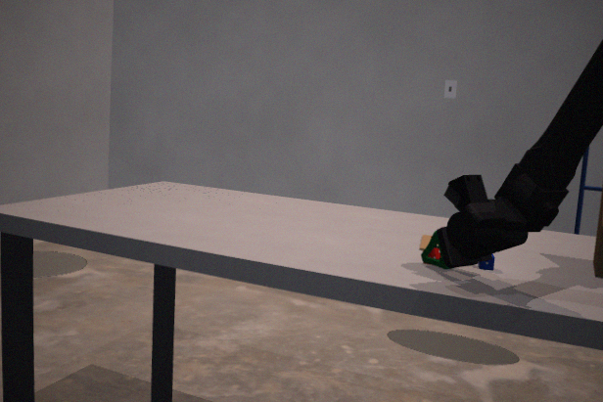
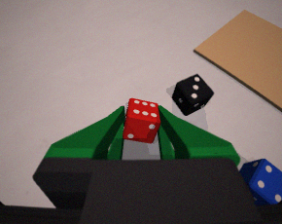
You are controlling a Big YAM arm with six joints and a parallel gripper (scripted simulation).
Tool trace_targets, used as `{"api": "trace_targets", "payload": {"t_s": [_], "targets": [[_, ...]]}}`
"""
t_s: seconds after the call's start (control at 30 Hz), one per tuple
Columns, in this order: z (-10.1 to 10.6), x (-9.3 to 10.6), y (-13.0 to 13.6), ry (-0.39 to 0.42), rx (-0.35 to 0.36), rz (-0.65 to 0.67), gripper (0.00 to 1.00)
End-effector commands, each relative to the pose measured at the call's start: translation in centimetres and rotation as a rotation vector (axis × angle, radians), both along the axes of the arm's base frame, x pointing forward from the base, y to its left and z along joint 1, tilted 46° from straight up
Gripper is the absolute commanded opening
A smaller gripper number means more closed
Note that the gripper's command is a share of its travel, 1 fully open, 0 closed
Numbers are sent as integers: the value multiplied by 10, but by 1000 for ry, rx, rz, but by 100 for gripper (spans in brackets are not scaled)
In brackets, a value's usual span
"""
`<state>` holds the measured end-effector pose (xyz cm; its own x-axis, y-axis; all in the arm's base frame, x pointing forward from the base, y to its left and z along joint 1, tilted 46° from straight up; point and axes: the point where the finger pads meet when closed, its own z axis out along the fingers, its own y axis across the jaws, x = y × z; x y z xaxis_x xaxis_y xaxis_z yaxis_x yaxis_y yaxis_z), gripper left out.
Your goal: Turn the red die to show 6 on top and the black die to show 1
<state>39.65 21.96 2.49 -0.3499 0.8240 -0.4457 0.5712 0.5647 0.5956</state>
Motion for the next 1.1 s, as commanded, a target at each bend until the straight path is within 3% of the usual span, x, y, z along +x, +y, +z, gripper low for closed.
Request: {"api": "trace_targets", "payload": {"t_s": [0.0, 0.6, 1.07], "targets": [[6, 5, 5, -22, 22, -9, 20], [6, 5, 5, -22, 22, -9, 20], [6, 5, 5, -22, 22, -9, 40]]}}
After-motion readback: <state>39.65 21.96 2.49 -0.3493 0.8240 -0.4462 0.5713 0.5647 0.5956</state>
